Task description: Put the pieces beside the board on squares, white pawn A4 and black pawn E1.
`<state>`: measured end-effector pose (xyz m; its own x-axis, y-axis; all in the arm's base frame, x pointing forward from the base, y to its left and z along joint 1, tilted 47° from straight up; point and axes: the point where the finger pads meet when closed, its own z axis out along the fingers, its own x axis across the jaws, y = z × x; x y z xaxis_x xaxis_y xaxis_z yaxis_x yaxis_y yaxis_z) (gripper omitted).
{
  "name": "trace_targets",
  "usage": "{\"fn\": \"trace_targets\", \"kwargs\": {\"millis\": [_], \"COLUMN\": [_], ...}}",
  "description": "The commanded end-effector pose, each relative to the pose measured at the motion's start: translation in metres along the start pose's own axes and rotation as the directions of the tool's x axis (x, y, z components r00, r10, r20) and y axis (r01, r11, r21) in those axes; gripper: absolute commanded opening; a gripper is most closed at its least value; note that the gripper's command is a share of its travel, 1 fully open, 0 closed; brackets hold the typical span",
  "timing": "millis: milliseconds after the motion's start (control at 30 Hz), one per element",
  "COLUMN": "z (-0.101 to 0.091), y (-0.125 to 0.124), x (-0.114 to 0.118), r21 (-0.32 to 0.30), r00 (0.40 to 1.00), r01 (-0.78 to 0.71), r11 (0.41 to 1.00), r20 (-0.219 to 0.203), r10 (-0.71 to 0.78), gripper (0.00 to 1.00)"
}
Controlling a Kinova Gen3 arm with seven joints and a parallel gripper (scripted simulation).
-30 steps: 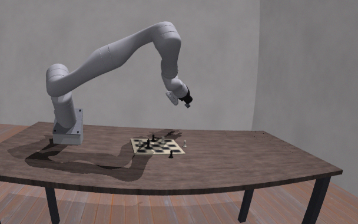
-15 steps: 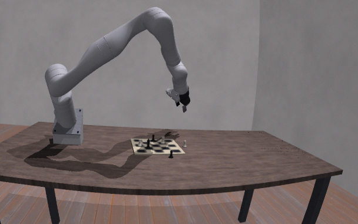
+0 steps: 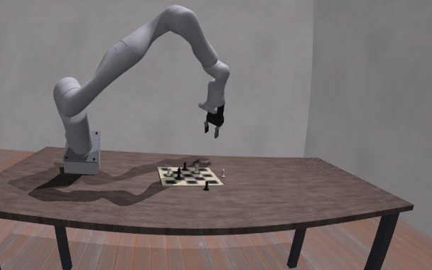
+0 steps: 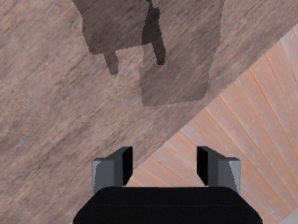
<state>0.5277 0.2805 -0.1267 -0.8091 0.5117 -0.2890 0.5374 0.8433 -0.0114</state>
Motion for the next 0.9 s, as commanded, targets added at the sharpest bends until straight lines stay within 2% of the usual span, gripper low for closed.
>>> {"fn": "trace_targets", "kwargs": {"millis": [0,100,167,333,667,733,867], "z": [0.004,0.005,0.005,0.007,0.01,0.01,0.011], "y": [0.001,-0.012,-0.012,-0.034,-0.078,-0.078,-0.095], "x": [0.016,0.018,0.018,0.021,0.028,0.028,0.03], "r21": [0.06,0.145,0.145,0.288,0.553,0.553,0.643], "r00": [0.998,0.993,0.993,0.98,0.931,0.931,0.905], "r01": [0.061,0.107,0.107,0.178,0.289,0.289,0.32], "r11": [0.996,0.984,0.984,0.941,0.781,0.781,0.696], "r20": [0.012,0.026,0.026,0.039,0.028,0.028,0.009], "r10": [-0.061,-0.111,-0.111,-0.197,-0.364,-0.364,-0.425], "gripper": [1.0,1.0,1.0,1.0,1.0,1.0,1.0]}}
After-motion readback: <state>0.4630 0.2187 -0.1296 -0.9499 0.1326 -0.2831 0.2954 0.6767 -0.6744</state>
